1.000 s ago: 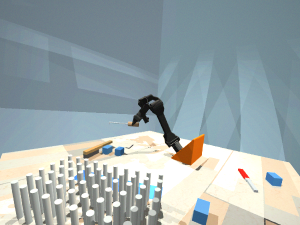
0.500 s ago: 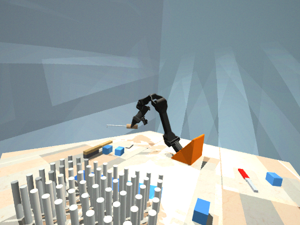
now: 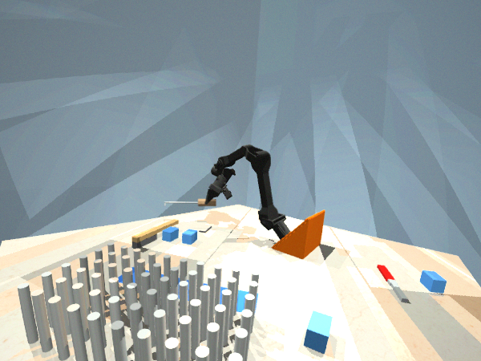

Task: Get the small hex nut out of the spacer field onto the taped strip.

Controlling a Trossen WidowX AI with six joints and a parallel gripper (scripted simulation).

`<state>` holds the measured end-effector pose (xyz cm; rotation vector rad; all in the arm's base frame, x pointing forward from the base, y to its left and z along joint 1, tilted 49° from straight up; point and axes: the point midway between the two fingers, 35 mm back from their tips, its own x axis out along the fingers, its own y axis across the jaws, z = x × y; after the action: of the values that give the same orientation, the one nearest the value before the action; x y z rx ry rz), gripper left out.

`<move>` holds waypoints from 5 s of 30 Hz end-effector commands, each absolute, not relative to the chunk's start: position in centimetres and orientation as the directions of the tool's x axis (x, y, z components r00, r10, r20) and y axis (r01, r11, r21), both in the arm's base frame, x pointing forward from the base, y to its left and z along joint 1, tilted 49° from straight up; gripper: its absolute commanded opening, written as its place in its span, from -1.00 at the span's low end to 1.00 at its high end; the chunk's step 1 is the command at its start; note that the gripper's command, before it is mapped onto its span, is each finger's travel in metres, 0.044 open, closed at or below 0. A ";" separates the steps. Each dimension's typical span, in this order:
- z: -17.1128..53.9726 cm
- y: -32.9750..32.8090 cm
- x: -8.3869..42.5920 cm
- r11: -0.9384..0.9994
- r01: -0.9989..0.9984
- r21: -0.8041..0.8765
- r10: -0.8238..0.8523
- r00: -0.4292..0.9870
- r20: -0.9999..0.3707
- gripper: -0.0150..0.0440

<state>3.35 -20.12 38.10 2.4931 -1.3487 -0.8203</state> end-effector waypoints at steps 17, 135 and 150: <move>35.1 -21.2 7.4 -0.724 -0.586 0.364 -0.681 0.524 -0.512 -0.49; 22.6 0.3 28.7 -0.624 0.424 0.656 -0.490 0.442 -0.751 -0.49; 17.9 -5.0 29.1 -0.640 0.425 0.641 -0.479 0.432 -0.764 -0.49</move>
<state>29.24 -4.08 18.75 1.8283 -0.0568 -1.3372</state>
